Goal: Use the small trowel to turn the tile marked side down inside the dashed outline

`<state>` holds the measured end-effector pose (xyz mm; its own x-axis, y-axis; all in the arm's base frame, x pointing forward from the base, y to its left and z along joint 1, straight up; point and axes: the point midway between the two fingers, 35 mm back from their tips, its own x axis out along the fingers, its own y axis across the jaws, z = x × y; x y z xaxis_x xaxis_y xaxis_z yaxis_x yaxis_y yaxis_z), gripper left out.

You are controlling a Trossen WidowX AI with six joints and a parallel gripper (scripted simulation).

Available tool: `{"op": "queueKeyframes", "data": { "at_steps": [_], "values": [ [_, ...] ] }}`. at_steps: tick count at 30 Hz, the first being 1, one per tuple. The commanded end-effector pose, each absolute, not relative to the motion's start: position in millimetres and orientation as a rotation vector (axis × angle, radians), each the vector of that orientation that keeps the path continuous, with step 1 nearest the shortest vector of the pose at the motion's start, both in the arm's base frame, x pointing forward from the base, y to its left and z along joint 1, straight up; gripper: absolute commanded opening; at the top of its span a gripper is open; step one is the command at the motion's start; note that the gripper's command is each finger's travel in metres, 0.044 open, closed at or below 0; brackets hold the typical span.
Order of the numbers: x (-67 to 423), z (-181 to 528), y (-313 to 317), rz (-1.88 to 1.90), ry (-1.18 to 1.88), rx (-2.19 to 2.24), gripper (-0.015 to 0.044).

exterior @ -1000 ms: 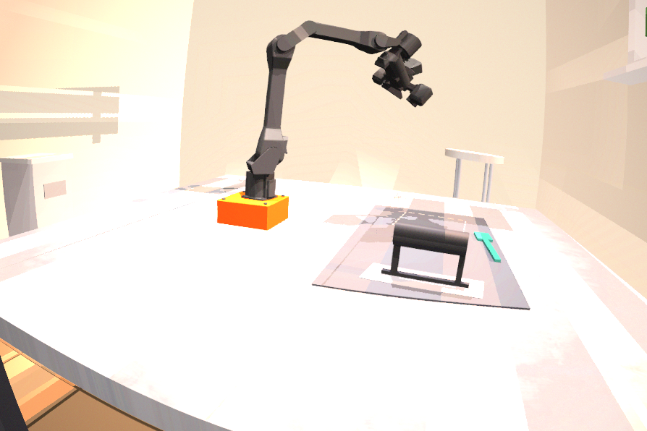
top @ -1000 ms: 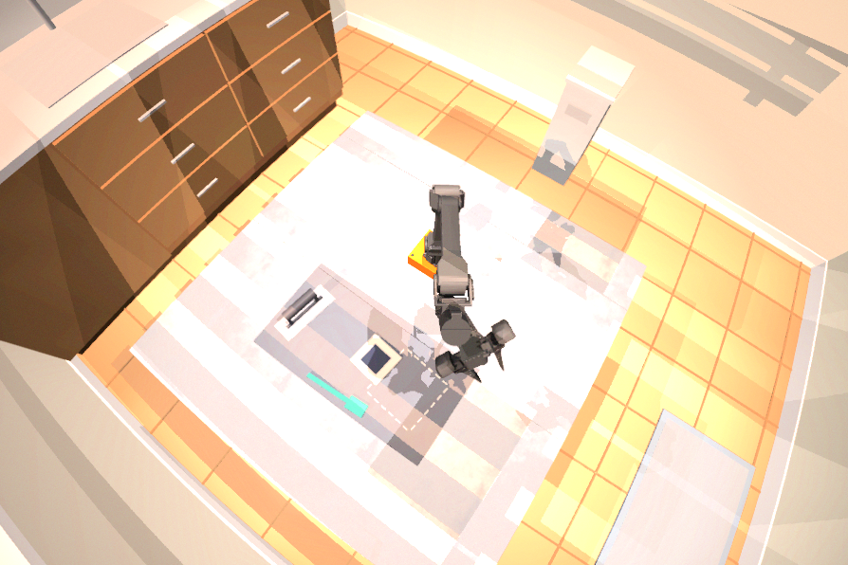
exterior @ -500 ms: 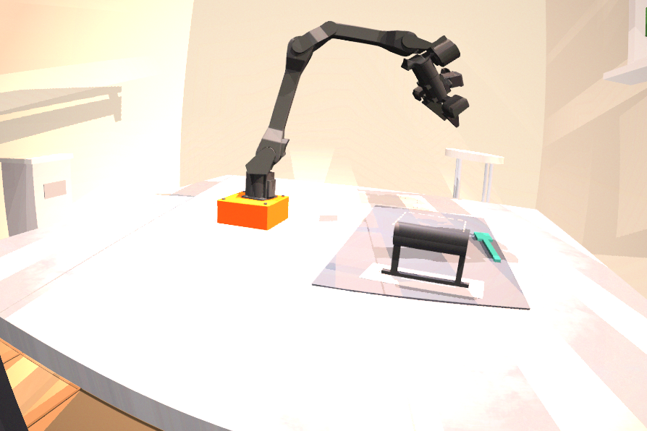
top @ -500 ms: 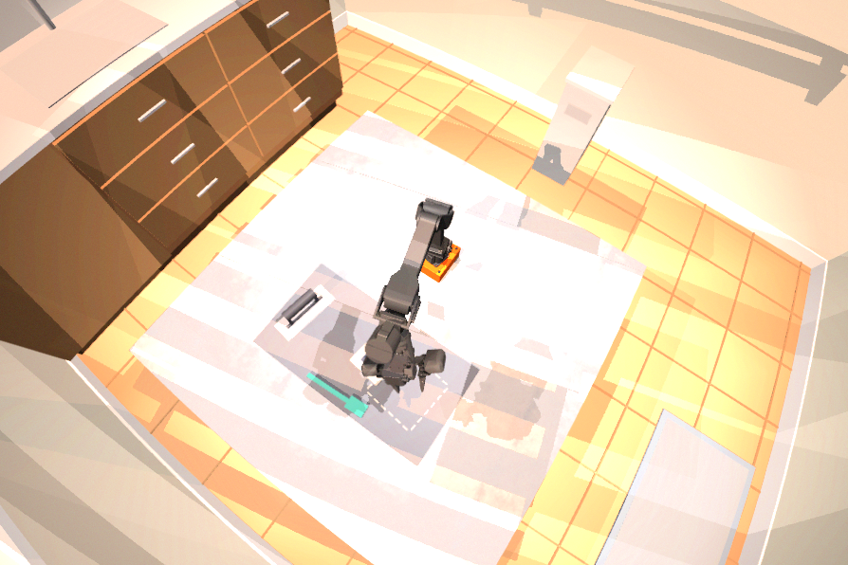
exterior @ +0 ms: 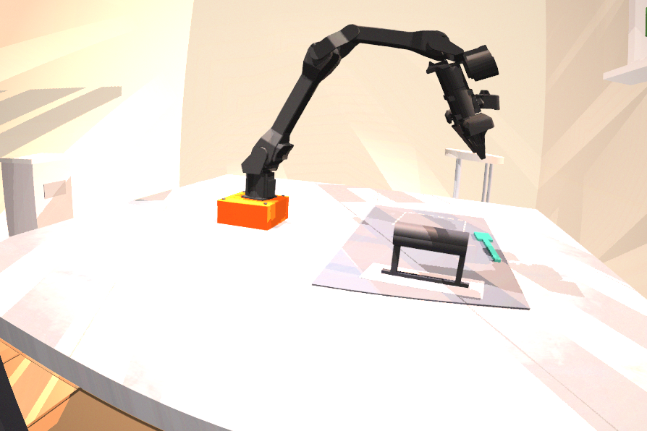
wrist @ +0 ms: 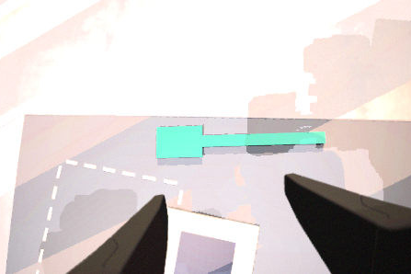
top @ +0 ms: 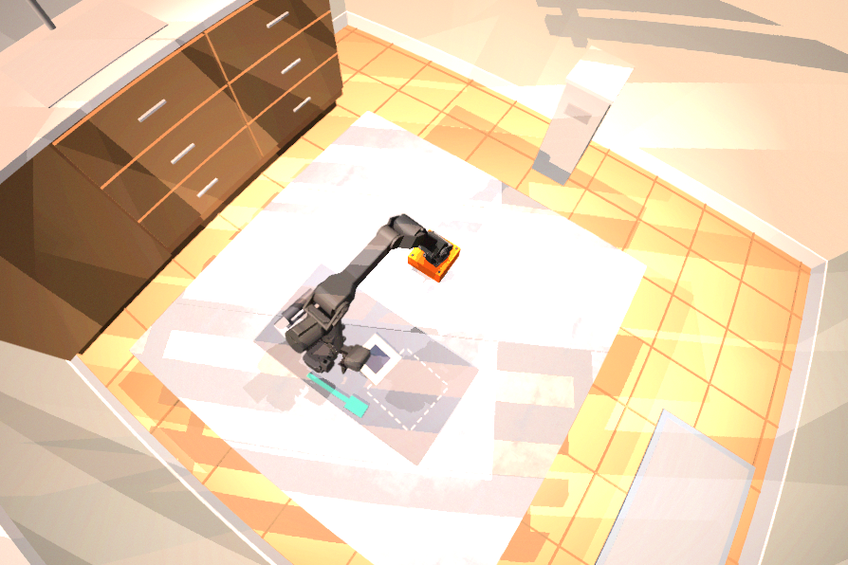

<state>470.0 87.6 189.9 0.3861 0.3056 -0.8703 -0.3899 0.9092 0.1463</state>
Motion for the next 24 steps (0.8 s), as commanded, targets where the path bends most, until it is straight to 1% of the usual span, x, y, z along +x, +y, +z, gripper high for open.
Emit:
{"op": "queueKeyframes", "data": {
  "at_steps": [1, 7, 14, 16, 24],
  "values": [
    [480, 169, 26, 0.324, 1.181, -0.094, 0.027],
    [476, 139, -64, 0.173, 1.333, -0.085, 0.027],
    [446, 107, -162, 0.037, 1.52, -0.051, 0.027],
    [442, 104, -171, 0.026, 1.538, -0.047, 0.027],
    [443, 98, -171, 0.026, 1.538, -0.046, 0.027]
  ]
}}
